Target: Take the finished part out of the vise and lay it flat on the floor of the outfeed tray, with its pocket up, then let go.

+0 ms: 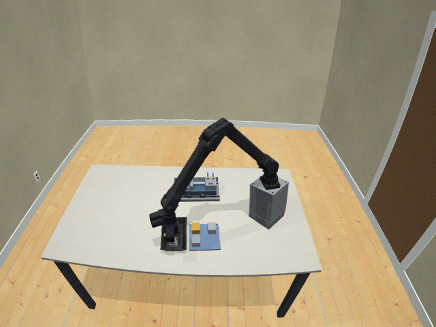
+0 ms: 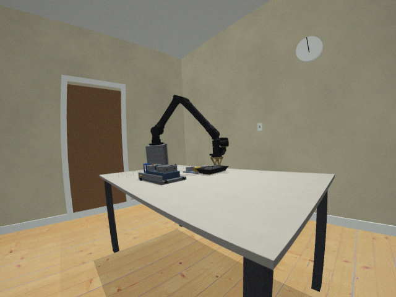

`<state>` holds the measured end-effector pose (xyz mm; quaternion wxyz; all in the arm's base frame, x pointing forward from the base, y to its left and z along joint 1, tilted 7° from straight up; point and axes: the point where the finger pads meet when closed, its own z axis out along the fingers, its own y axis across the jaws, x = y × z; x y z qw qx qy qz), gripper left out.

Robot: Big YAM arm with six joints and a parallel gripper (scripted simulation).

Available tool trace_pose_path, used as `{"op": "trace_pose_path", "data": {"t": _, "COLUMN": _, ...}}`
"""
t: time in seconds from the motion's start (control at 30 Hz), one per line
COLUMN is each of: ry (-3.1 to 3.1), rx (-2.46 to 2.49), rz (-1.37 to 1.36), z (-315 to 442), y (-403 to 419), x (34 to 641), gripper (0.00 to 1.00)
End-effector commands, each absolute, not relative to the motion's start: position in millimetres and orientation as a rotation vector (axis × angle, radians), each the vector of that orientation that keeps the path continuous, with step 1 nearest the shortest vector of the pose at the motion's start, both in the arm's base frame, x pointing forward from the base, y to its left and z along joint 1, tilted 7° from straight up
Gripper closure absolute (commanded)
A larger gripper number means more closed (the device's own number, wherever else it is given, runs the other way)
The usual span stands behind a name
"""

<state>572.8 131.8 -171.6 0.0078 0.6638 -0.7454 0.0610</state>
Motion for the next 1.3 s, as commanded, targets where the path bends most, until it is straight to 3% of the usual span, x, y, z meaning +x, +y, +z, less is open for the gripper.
{"op": "trace_pose_path", "data": {"t": 0.0, "ry": -2.342, "rx": 2.097, "rz": 0.212, "z": -162.7, "y": 131.3, "x": 580.3, "gripper": 1.0}}
{"op": "trace_pose_path", "data": {"t": 1.27, "ry": -2.342, "rx": 2.095, "rz": 0.21, "z": -165.0, "y": 130.4, "x": 579.6, "gripper": 1.0}}
